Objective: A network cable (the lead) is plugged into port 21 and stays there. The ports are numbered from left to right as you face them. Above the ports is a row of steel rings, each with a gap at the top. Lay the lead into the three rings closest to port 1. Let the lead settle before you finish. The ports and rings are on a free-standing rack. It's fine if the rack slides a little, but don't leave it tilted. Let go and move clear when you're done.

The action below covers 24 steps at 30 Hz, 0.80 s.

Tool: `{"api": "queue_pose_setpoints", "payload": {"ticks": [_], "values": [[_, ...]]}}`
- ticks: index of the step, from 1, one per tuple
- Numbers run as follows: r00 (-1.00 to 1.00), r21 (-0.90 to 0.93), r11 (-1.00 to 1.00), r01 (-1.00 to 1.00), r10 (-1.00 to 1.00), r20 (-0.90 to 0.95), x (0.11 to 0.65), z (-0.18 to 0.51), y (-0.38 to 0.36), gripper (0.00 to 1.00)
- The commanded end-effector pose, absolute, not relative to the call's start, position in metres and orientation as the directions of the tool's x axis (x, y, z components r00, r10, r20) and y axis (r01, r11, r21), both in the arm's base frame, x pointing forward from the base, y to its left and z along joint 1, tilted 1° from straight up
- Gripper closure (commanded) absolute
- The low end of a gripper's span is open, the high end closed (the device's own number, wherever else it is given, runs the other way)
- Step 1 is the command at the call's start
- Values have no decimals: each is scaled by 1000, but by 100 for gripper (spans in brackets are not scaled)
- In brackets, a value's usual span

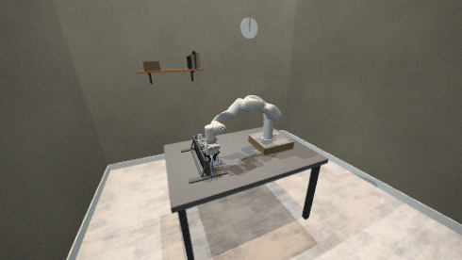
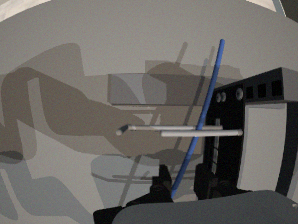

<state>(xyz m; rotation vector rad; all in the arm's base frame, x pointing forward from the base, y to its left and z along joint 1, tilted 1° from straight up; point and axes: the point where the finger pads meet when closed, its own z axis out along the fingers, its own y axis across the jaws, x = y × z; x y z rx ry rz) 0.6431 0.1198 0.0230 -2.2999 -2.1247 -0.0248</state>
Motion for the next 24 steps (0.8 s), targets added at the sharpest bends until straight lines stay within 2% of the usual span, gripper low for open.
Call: {"api": "queue_pose_setpoints", "payload": {"ticks": [1, 24], "values": [[79, 9, -79, 997, 997, 20, 645, 28, 120, 67], [79, 9, -79, 997, 997, 20, 644, 78, 119, 67]]}}
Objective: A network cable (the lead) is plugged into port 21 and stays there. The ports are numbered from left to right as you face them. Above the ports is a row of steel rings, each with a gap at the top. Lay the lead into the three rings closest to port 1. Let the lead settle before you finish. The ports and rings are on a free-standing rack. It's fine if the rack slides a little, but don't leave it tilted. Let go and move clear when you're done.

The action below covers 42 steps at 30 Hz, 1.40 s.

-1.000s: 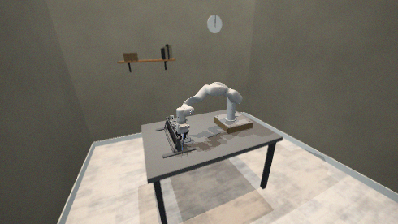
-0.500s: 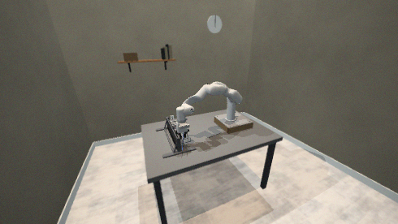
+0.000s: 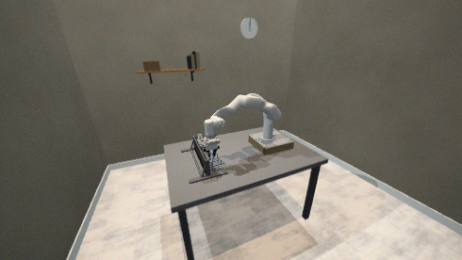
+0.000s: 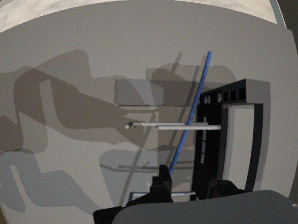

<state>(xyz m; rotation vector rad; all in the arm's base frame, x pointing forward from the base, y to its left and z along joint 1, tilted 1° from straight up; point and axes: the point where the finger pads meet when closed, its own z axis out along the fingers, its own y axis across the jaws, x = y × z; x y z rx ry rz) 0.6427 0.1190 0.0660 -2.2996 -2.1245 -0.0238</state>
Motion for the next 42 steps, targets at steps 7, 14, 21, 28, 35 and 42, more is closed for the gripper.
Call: {"api": "queue_pose_setpoints", "payload": {"ticks": [7, 14, 21, 28, 35, 42], "values": [[79, 9, -79, 997, 997, 20, 644, 95, 119, 67], [79, 9, -79, 997, 997, 20, 644, 102, 119, 67], [79, 9, -79, 997, 997, 20, 644, 104, 119, 67], [79, 9, -79, 997, 997, 20, 644, 104, 119, 100], [79, 9, -79, 997, 997, 20, 644, 104, 119, 100], [79, 9, -79, 997, 997, 20, 644, 104, 119, 100]]}}
